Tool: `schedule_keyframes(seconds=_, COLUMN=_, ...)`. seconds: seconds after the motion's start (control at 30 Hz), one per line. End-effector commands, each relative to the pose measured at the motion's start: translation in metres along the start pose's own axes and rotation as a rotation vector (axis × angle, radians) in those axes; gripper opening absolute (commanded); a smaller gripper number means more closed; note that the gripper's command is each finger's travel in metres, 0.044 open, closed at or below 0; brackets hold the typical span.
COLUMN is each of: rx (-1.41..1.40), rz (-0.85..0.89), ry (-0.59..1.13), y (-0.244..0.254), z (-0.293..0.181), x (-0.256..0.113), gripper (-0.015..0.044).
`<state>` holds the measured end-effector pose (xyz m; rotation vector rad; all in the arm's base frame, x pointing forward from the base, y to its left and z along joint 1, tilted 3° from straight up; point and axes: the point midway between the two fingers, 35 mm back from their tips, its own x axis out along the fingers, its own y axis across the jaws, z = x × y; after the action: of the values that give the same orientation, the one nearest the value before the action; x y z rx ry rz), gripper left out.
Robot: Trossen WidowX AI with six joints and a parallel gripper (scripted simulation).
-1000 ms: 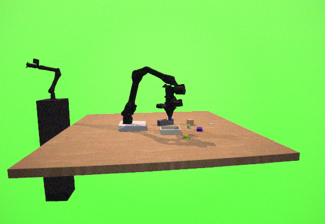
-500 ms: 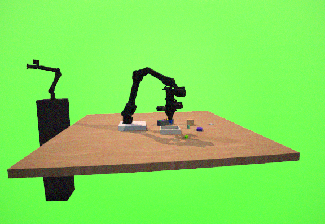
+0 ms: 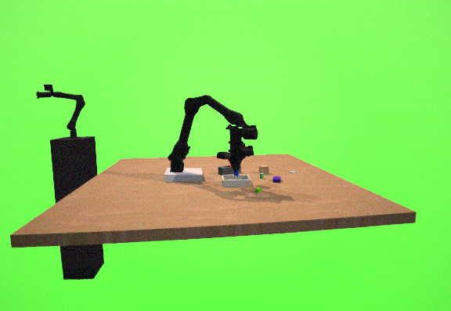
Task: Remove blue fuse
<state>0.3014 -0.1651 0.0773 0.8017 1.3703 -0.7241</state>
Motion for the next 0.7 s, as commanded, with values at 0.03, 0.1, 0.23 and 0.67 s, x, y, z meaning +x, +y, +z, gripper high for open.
schedule_keyframes(seconds=0.03, rx=0.002, rz=-0.001, ry=0.01, y=0.0, z=-0.001, x=0.005, gripper=0.0)
schedule_keyframes(seconds=0.1, rx=0.0, rz=-0.001, ry=0.001, y=0.0, z=0.0, x=0.001, gripper=0.0053)
schedule_keyframes(seconds=0.23, rx=0.0, rz=-0.001, ry=0.001, y=0.0, z=0.0, x=0.001, gripper=0.0158)
schedule_keyframes(seconds=0.67, rx=0.001, rz=-0.001, ry=0.009, y=0.0, z=-0.001, x=-0.035, gripper=0.033)
